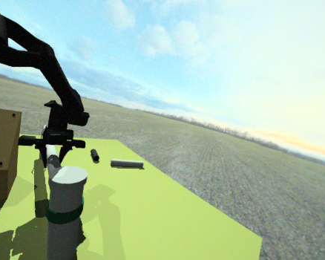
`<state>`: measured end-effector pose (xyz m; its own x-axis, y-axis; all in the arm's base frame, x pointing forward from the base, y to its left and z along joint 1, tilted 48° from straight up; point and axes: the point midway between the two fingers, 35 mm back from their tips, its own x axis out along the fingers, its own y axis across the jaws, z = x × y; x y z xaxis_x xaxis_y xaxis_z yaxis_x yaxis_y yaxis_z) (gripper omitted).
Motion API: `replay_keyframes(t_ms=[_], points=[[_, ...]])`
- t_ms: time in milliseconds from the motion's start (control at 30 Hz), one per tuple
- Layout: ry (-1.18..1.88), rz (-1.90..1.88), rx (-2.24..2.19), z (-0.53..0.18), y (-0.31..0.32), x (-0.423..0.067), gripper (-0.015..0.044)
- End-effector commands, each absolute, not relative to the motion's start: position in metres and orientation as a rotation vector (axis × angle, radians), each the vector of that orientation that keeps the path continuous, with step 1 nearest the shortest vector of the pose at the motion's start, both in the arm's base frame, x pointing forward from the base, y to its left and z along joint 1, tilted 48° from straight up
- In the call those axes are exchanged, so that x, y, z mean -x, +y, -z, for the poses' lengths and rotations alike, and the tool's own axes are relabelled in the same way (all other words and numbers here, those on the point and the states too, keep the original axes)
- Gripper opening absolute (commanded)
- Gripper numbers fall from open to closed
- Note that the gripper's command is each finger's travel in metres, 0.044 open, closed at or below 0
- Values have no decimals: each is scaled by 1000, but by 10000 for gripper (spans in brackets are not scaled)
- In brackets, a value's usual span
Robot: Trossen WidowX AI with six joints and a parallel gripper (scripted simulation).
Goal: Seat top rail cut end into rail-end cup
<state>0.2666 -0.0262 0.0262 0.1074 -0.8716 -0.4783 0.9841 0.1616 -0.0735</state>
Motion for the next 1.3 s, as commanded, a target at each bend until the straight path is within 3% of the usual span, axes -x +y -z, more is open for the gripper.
replay_keyframes(t_ms=[0,1267], points=[[462,1390,-290,-29,-27,-268,0],[462,1390,-289,-51,-43,-275,0]])
